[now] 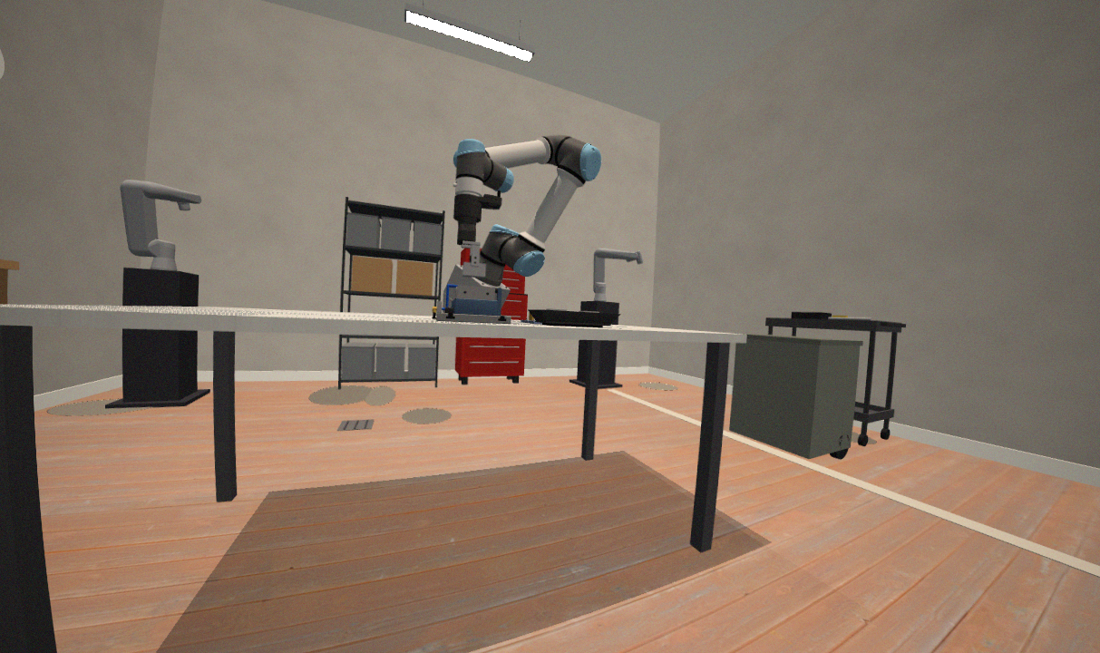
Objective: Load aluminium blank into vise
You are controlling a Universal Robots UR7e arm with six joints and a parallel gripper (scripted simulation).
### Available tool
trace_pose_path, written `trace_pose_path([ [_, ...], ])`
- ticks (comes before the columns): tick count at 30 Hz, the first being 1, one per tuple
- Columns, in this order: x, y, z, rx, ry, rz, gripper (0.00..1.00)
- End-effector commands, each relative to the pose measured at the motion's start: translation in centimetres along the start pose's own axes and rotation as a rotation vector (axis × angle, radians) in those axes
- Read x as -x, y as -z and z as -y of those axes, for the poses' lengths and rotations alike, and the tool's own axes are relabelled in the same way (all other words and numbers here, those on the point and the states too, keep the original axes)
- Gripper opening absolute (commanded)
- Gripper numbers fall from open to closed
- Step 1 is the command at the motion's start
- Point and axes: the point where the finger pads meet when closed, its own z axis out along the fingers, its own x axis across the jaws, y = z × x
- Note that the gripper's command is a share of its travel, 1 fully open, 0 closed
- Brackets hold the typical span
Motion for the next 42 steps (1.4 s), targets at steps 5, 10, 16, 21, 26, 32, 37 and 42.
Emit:
trace_pose_path([
  [5, 0.0, 0.0, 0.0, 0.001, 0.0, -0.001, 0.0],
  [10, 0.0, 0.0, 0.0, 0.001, 0.0, -0.001, 0.0],
  [16, 0.0, -0.1, 0.0, 0.001, 0.0, -0.001, 0.0],
  [21, 0.0, -0.2, 0.0, 0.001, 0.001, -0.001, 0.0],
  [26, 0.0, -0.4, 0.0, 0.001, 0.001, -0.001, 0.0],
  [32, 0.0, -0.8, 0.0, 0.001, 0.001, -0.001, 0.0],
  [37, 0.0, -1.0, 0.0, 0.001, 0.001, -0.001, 0.0],
  [42, -0.1, -1.4, -0.1, 0.001, 0.001, -0.001, 0.0],
])
